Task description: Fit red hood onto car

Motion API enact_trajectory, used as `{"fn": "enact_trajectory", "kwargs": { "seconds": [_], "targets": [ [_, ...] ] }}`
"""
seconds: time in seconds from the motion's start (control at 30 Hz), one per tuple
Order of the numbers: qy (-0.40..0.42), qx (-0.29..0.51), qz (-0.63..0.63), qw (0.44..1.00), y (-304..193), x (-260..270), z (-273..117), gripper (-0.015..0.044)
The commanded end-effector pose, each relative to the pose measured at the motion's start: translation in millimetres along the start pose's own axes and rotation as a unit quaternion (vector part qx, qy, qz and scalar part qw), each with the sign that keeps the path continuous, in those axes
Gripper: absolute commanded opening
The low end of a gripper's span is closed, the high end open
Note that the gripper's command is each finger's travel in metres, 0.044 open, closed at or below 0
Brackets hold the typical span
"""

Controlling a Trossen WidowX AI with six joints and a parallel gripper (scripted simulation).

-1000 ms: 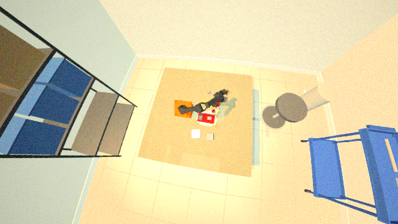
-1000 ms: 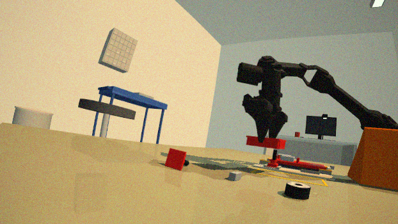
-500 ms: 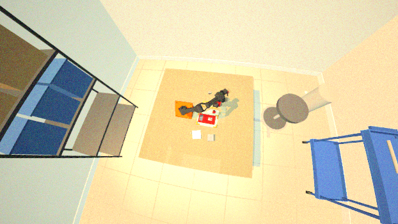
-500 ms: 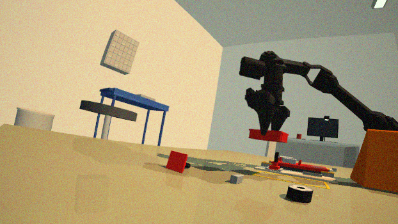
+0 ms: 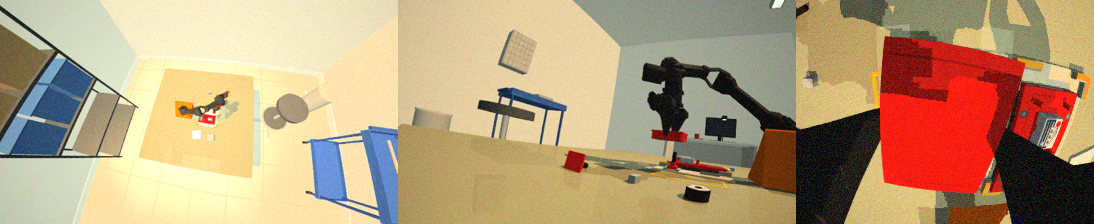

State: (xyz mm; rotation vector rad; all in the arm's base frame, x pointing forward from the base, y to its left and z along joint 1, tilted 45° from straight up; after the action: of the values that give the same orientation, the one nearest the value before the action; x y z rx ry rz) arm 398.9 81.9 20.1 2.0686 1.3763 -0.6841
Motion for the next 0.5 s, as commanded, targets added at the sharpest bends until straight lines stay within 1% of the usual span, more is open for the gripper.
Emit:
{"fn": "enact_trajectory", "kwargs": {
  "seconds": [0.0, 0.47],
  "targets": [
    [0.002, -0.004, -0.005, 1.000, 2.4, -14.7, -4.2, 0.0000],
    [0.003, -0.004, -0.021, 1.000, 5.5, -58.7, -6.6, 0.0000]
  ]
}}
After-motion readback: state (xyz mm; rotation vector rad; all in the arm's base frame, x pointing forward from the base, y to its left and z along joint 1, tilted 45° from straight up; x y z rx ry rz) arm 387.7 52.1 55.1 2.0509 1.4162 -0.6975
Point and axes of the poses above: the point midway between the two fingers, 35 mm back from their tips, its own z axis out along the fingers, its own x axis across the jaws, y = z × x, the point moved 7 cm from there along -z, back along the fingers, and after that the axes turned 5 degrees about z, right-handed, at the moved point
